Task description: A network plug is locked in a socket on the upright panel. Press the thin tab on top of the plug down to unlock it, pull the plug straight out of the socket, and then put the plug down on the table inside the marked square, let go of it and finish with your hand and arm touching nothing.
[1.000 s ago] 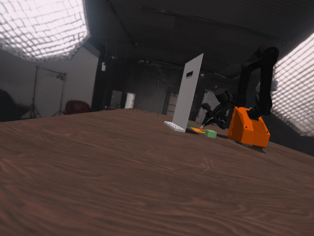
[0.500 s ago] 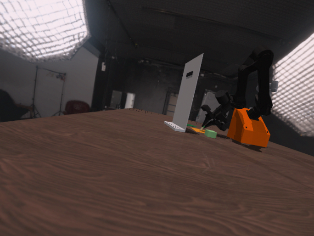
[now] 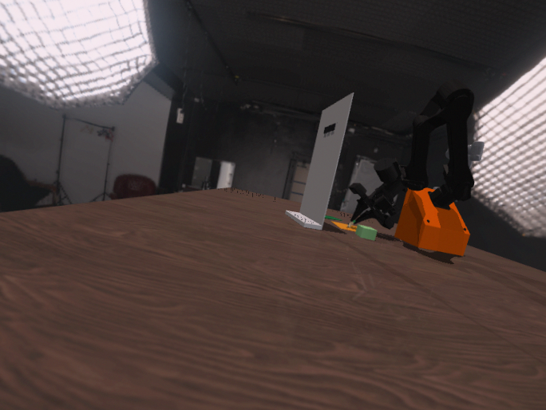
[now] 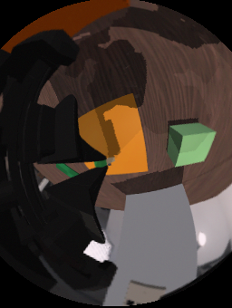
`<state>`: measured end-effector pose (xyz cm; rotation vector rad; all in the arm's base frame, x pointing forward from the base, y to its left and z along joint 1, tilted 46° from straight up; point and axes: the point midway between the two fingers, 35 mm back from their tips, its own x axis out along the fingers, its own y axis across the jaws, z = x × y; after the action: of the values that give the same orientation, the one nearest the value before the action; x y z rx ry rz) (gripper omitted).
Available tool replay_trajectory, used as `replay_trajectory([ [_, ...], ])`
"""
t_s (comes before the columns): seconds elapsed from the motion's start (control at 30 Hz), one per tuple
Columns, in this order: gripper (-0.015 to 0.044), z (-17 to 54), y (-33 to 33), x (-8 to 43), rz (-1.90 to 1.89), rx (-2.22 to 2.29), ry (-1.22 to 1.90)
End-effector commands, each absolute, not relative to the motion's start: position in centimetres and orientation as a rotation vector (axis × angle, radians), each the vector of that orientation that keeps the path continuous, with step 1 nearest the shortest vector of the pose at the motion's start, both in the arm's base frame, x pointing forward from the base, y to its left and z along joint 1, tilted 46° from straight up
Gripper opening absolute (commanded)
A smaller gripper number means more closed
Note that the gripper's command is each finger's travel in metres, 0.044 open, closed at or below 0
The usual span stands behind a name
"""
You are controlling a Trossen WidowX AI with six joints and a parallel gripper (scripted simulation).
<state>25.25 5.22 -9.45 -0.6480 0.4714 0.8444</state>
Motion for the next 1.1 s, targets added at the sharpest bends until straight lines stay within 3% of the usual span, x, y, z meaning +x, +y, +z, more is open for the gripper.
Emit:
replay_trajectory([
  [0.0, 0.0000, -9.4, 5.2, 25.3, 0.845, -0.649, 0.470],
  [0.2, 0.0156, -9.4, 5.2, 25.3, 0.845, -0.649, 0.470],
  [1.07, 0.0156, -8.4, 4.0, 24.2, 0.844, -0.650, 0.477],
])
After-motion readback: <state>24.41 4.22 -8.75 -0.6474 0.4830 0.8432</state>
